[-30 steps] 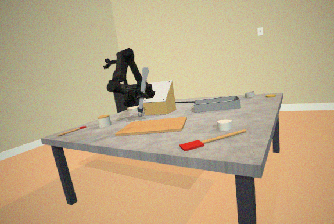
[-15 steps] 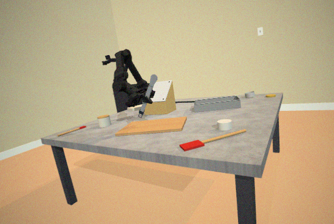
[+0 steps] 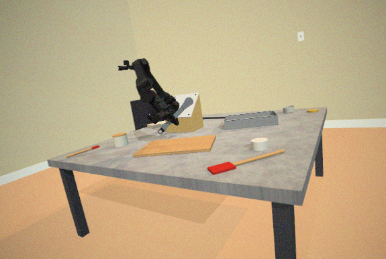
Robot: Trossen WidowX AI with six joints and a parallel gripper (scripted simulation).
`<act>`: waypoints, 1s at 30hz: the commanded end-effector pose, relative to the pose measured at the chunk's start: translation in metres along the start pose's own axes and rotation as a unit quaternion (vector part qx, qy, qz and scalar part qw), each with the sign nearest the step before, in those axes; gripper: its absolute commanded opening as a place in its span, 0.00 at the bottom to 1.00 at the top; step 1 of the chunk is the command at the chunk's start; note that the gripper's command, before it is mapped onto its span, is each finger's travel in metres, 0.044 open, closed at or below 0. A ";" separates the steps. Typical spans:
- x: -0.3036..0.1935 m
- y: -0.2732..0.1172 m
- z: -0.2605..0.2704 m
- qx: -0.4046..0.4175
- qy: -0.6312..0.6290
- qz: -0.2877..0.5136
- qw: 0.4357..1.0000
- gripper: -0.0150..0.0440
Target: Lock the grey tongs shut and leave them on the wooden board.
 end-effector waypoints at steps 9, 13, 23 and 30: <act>-0.023 0.011 -0.008 0.041 0.002 -0.128 0.991 0.00; -0.032 0.012 -0.011 0.063 -0.003 -0.168 0.984 0.00; -0.054 0.014 -0.021 0.133 -0.027 -0.255 0.957 0.00; -0.058 0.013 -0.023 0.145 -0.032 -0.266 0.952 0.00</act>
Point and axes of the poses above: the point midway between the two fingers, 35 mm back from their tips, its own y axis out along the fingers, its own z axis across the jaws, x = y × z, the point moved 10 cm from there along -y, back along the fingers, and after that the axes turned 11 degrees about y, right-handed, at the moved point
